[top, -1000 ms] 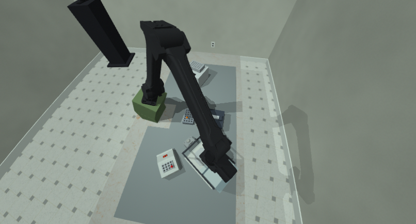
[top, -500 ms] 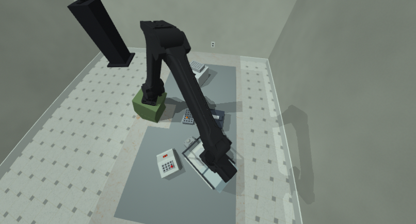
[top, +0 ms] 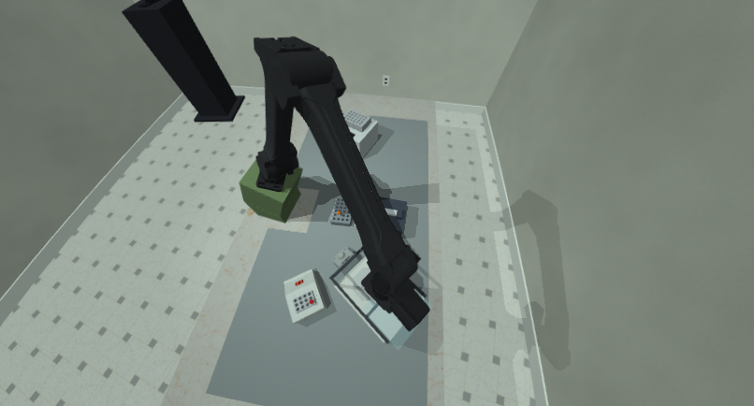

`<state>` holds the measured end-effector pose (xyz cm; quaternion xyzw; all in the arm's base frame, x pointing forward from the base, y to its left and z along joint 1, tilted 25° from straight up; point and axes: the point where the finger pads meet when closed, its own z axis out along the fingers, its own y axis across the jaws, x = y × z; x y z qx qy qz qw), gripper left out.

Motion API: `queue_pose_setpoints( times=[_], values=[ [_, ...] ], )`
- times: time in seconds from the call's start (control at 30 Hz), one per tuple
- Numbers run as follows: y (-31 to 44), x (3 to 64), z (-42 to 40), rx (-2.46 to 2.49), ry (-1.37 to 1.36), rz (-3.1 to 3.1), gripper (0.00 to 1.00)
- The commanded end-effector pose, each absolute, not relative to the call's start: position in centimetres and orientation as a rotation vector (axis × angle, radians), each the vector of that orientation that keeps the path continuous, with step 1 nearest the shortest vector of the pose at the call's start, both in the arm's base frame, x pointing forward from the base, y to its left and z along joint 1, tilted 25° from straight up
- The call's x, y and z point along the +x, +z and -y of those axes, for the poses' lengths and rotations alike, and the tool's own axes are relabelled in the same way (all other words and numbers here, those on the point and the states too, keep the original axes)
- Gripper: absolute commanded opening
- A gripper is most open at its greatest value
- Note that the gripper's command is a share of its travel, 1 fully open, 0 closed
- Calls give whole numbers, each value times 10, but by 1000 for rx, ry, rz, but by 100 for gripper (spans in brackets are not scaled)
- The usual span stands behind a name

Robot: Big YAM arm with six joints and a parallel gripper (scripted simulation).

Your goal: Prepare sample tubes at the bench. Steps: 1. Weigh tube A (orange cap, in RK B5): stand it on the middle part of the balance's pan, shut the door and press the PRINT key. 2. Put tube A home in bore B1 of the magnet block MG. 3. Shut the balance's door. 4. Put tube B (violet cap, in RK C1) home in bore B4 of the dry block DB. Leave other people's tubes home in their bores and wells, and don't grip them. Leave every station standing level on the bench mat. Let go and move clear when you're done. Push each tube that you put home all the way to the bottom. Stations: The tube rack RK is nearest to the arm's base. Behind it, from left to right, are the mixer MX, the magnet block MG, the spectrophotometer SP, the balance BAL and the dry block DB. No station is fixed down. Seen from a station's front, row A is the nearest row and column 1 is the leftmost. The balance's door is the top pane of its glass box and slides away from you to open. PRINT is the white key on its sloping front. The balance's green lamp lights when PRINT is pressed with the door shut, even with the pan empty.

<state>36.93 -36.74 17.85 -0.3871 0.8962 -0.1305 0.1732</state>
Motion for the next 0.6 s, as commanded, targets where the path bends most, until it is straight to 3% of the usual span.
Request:
queue_pose_setpoints(
  times=[0.0, 0.57],
  values=[
    [222, 370, 380, -1095, -472, -2510, 30],
    [245, 358, 377, -1092, -473, -2508, 30]
  ],
)
